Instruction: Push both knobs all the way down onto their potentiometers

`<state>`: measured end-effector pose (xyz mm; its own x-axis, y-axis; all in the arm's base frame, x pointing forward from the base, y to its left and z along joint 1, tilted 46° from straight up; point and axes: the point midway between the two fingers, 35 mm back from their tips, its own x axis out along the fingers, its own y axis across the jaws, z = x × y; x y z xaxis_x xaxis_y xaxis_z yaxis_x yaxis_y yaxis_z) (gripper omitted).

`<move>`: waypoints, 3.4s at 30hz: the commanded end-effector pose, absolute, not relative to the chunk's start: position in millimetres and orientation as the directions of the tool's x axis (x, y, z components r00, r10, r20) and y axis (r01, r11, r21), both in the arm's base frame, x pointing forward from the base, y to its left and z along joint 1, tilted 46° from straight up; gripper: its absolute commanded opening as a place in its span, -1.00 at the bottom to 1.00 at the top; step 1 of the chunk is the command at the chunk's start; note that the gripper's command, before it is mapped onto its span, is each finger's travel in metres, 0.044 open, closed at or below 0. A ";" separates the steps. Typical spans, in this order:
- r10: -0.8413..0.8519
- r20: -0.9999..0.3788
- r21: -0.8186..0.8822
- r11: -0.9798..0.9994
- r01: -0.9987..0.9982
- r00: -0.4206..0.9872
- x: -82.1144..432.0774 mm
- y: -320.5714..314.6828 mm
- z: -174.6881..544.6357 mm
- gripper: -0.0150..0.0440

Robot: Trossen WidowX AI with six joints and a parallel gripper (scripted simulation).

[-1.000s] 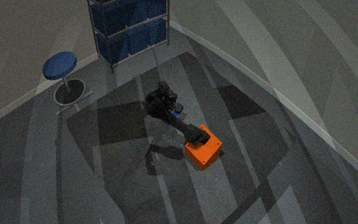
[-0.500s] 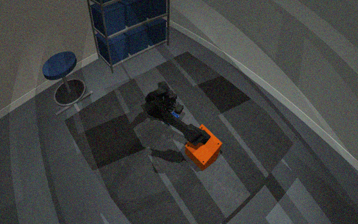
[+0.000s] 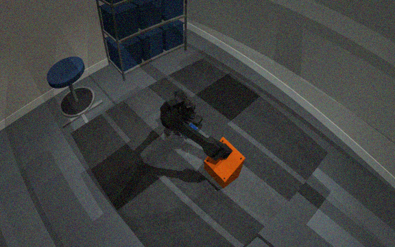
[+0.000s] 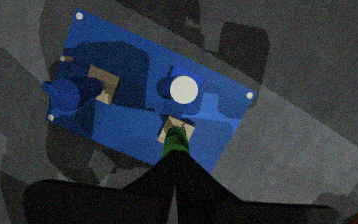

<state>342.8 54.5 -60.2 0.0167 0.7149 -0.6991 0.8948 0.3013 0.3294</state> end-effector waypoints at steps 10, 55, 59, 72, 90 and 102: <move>0.717 -0.696 0.333 0.301 0.894 0.018 343.5 53.1 -57.3 -0.49; 0.720 -0.692 0.712 0.664 0.227 0.063 390.8 22.0 -24.7 -0.49; 0.719 -0.693 0.721 0.687 0.091 0.056 395.3 20.6 -24.0 -0.49; 0.717 -0.696 0.664 0.660 -0.351 0.032 408.9 16.6 -21.5 -0.49; 0.717 -0.697 0.590 0.590 -0.551 0.020 415.6 29.2 -34.1 -0.49; 0.717 -0.697 0.590 0.590 -0.551 0.020 416.0 40.1 -44.7 -0.49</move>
